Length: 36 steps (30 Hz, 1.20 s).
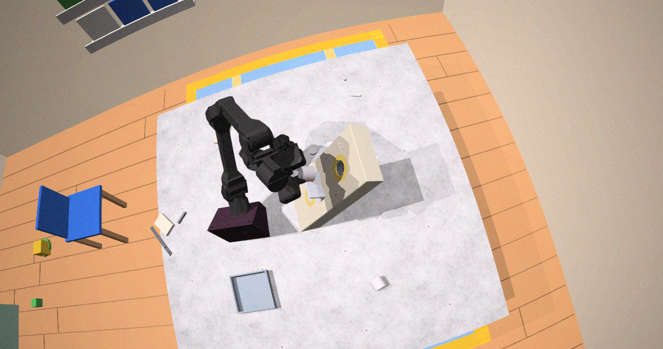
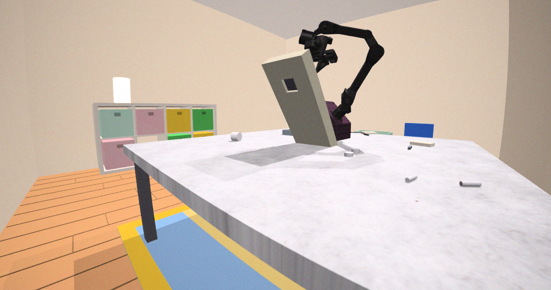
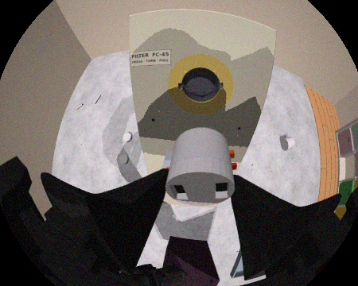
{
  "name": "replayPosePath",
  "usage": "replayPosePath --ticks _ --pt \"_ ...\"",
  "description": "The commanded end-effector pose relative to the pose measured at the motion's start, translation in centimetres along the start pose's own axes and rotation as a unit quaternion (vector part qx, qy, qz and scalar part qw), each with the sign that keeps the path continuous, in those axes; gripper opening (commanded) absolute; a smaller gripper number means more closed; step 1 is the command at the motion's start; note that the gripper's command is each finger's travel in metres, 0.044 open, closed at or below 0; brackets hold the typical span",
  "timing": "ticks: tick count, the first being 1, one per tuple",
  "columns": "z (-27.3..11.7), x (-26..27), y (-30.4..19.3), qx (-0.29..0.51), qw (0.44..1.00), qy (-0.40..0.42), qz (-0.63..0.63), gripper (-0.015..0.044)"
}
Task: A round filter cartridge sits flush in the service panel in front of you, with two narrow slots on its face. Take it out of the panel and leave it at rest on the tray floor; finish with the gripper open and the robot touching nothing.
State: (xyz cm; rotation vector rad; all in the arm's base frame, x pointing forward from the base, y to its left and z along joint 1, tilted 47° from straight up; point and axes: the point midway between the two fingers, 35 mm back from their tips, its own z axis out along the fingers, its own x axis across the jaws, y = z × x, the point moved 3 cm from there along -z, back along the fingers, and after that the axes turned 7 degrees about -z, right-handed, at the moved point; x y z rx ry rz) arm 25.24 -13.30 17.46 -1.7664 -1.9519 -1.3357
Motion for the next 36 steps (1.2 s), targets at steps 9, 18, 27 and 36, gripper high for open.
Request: replayPosePath --ticks 9,18,27,36 --pt "0.6 -6.4 -0.7 0.0 1.0 0.0 0.0 0.0" --pt "0.6 -8.3 -2.2 0.013 0.999 -0.021 0.044 0.0" --pt "-0.3 -13.4 -7.0 0.042 0.973 -0.109 0.201 0.0" --pt "-1.5 -17.7 -12.1 0.045 0.91 -0.204 0.359 0.0"
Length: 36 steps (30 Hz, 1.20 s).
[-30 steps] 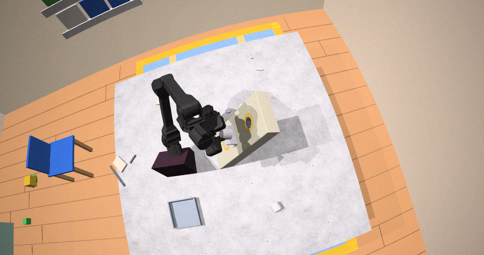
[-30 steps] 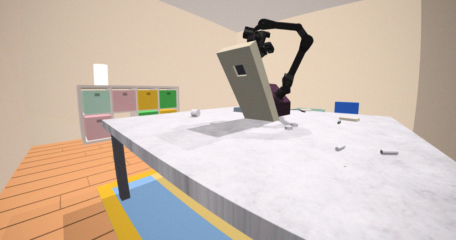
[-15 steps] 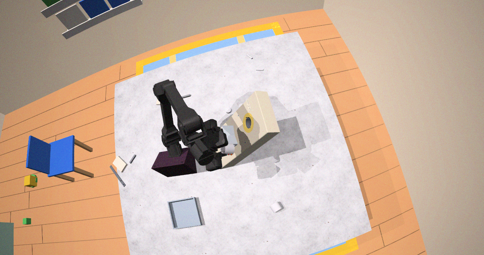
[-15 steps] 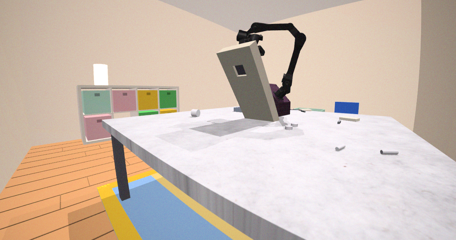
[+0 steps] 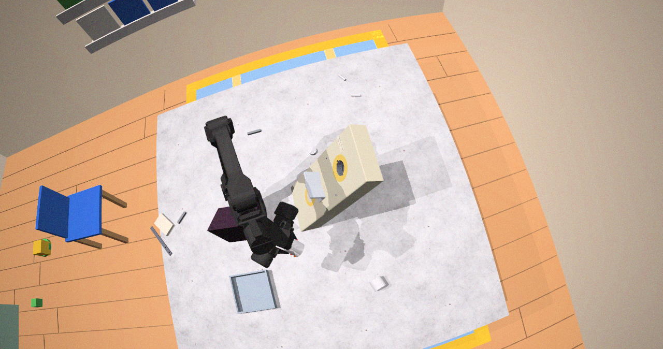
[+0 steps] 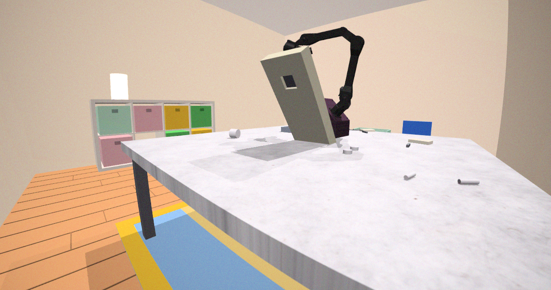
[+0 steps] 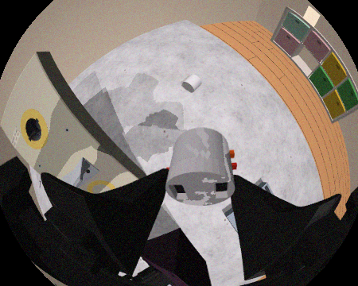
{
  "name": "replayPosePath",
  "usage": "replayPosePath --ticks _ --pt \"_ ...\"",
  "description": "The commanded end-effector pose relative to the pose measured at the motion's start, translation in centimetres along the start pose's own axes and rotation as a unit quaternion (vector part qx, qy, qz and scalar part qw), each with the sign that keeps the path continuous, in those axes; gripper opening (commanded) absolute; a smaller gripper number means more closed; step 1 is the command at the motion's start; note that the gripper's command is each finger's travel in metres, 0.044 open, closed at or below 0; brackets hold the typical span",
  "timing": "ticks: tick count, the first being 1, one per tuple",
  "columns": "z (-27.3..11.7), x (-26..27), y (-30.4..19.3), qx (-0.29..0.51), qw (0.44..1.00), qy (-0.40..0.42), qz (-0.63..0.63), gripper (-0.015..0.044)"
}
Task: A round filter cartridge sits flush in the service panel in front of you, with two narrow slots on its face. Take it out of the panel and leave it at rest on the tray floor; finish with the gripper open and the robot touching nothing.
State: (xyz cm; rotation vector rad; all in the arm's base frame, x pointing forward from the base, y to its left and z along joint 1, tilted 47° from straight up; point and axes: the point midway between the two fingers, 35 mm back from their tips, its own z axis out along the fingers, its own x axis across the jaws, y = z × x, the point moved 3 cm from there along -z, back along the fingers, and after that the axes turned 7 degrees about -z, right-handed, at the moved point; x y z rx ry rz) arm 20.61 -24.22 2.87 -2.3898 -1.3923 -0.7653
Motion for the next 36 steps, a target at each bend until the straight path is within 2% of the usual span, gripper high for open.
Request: replayPosePath --ticks 1,7,16,26,36 --pt "0.7 -3.4 -1.2 0.002 0.995 -0.044 0.092 0.0" --pt "1.2 -6.9 -2.7 -0.007 0.976 -0.099 0.196 0.0" --pt "1.4 -7.5 -3.1 -0.007 0.973 -0.104 0.206 0.0" --pt "4.5 -13.0 -9.4 -0.002 0.937 -0.165 0.308 0.0" --pt "7.8 -15.8 -16.6 0.009 0.886 -0.219 0.409 0.0"
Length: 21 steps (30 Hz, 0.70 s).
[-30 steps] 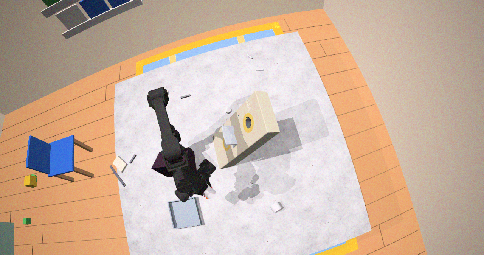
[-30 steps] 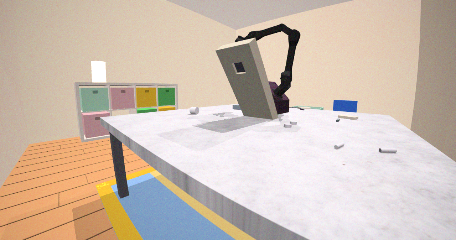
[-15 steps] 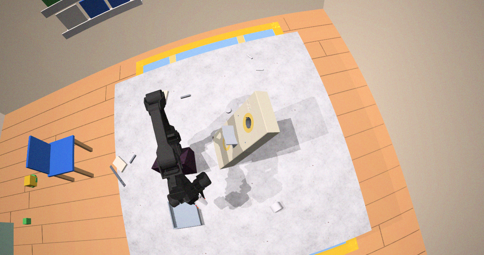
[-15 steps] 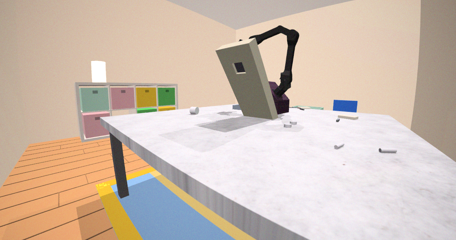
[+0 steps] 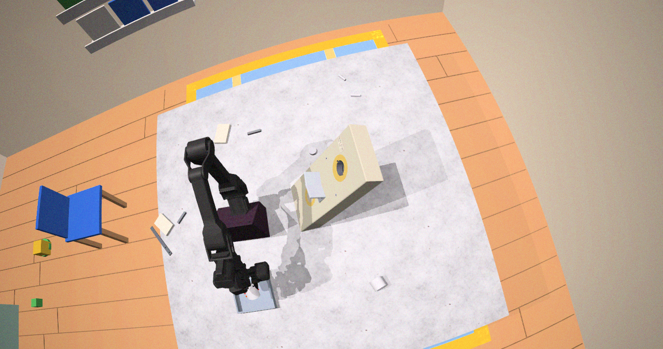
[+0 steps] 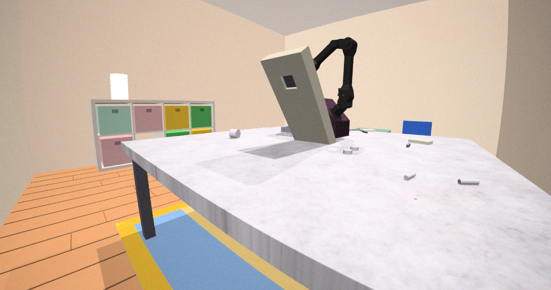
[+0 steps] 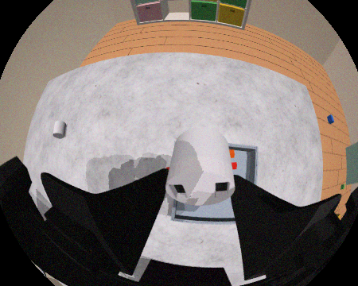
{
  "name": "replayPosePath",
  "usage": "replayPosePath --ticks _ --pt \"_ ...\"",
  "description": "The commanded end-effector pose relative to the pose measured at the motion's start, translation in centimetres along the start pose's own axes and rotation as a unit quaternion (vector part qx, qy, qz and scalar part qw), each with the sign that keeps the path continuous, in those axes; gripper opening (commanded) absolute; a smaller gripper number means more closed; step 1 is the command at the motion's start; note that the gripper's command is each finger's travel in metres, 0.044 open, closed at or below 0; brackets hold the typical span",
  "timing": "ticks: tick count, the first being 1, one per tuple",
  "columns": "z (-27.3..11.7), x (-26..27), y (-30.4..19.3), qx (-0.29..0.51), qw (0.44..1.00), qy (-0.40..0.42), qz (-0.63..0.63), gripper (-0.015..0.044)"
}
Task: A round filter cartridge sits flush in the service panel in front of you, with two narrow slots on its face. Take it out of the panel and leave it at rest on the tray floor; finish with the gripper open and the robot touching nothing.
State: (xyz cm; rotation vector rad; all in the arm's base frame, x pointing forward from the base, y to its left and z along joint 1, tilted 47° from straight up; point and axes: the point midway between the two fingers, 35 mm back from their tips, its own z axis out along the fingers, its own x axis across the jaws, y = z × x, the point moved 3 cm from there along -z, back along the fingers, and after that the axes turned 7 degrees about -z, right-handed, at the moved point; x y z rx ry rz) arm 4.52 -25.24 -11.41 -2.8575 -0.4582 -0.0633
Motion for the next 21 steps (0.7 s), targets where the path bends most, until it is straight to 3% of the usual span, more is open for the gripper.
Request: replayPosePath --ticks 1,12,21 --pt "2.4 -2.2 -2.3 0.011 0.998 -0.028 0.051 0.0" --pt "4.1 -3.6 -4.2 0.017 0.995 -0.05 0.088 0.0" --pt "7.8 -3.4 -6.2 0.017 0.995 -0.05 0.088 0.0"
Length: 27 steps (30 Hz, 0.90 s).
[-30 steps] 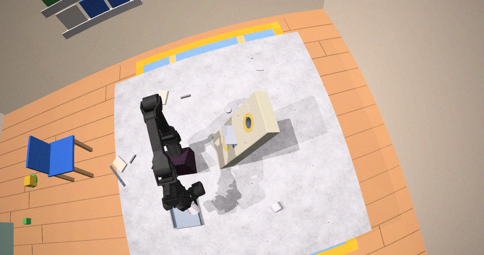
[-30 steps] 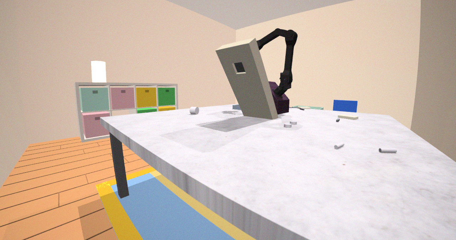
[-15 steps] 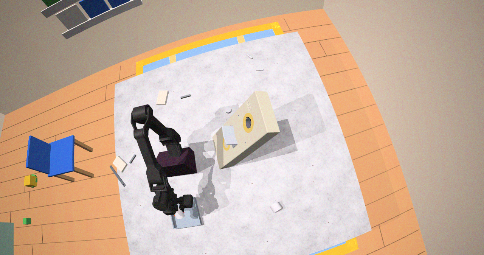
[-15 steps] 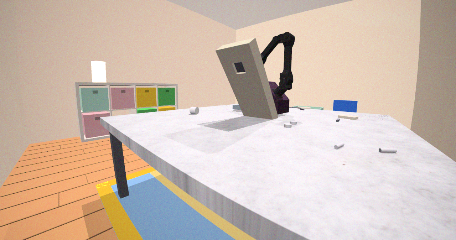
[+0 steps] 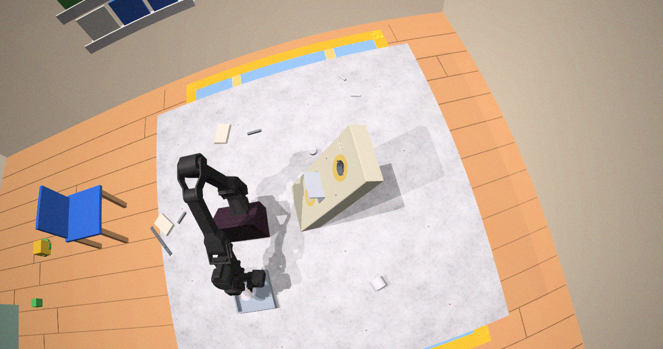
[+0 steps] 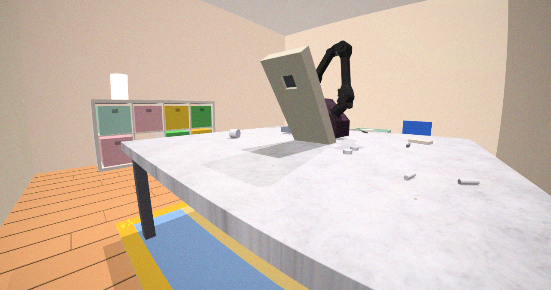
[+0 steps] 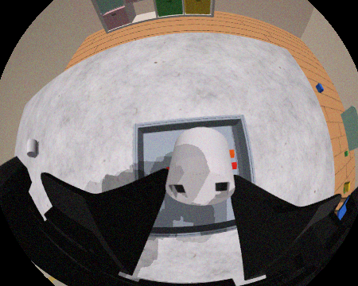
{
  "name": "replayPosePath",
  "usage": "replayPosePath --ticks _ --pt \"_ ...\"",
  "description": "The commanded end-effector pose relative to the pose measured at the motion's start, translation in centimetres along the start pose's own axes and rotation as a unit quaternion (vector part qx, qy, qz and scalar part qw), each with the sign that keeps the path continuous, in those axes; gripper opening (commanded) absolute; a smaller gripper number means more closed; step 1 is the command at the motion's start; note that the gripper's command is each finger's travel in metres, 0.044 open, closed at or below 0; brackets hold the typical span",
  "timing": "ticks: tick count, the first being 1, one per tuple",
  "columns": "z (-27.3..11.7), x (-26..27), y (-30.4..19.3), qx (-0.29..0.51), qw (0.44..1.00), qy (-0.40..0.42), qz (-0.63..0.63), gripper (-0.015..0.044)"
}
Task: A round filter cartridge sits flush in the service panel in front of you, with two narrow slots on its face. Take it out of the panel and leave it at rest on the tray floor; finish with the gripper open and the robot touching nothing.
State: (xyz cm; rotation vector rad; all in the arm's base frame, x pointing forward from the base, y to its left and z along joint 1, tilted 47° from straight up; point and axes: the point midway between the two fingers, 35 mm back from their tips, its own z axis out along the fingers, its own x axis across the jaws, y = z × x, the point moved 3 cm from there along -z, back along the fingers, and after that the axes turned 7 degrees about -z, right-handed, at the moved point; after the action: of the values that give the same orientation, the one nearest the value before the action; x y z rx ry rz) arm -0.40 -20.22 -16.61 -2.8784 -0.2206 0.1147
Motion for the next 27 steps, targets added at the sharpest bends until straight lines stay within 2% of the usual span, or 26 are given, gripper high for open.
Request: replayPosePath --ticks 1,7,13,27 --pt "2.0 0.1 -1.5 0.007 1.0 -0.001 -0.001 0.0" --pt "3.9 0.3 -3.0 0.008 1.0 -0.001 -0.001 0.0" --pt "4.0 0.3 -3.1 0.008 1.0 -0.001 -0.001 0.0" --pt "3.7 0.3 -2.8 0.007 1.0 0.0 0.001 0.0368"
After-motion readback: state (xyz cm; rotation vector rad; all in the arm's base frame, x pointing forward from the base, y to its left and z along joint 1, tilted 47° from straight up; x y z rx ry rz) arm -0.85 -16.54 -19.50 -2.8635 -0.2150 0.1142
